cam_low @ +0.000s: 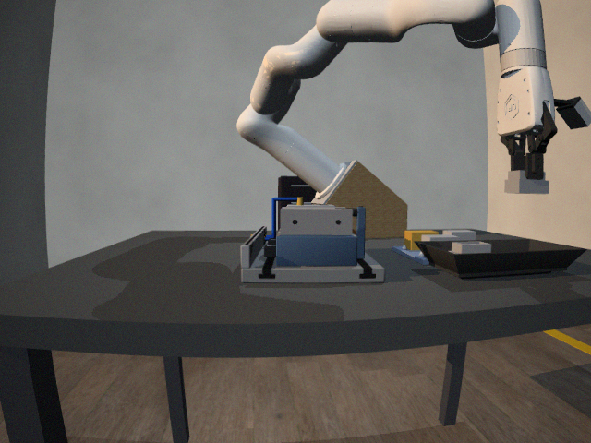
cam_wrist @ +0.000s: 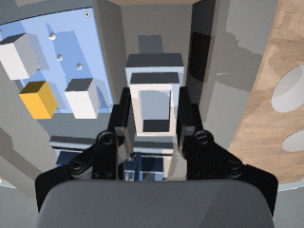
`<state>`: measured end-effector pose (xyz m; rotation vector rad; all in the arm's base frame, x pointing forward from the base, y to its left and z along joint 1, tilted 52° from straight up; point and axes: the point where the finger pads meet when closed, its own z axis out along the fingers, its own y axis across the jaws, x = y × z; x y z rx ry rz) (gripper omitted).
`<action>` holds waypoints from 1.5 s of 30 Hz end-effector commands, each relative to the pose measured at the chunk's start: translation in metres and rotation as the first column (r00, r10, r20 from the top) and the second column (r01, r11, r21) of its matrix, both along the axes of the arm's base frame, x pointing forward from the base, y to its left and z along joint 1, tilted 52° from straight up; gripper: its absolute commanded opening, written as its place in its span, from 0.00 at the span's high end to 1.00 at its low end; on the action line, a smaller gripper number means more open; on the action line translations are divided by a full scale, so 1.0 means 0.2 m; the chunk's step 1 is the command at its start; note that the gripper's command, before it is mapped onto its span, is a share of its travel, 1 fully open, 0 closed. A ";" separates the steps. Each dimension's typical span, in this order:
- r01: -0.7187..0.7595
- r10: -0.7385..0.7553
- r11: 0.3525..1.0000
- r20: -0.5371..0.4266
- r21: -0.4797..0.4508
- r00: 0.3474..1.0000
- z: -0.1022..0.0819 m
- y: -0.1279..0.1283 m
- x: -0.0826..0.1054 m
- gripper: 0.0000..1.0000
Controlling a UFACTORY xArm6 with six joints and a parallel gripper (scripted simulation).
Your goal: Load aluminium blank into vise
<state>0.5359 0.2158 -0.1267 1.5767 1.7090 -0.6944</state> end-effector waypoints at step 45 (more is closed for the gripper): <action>-0.002 0.002 1.000 0.003 0.002 1.000 -0.08 -0.10 0.02 1.00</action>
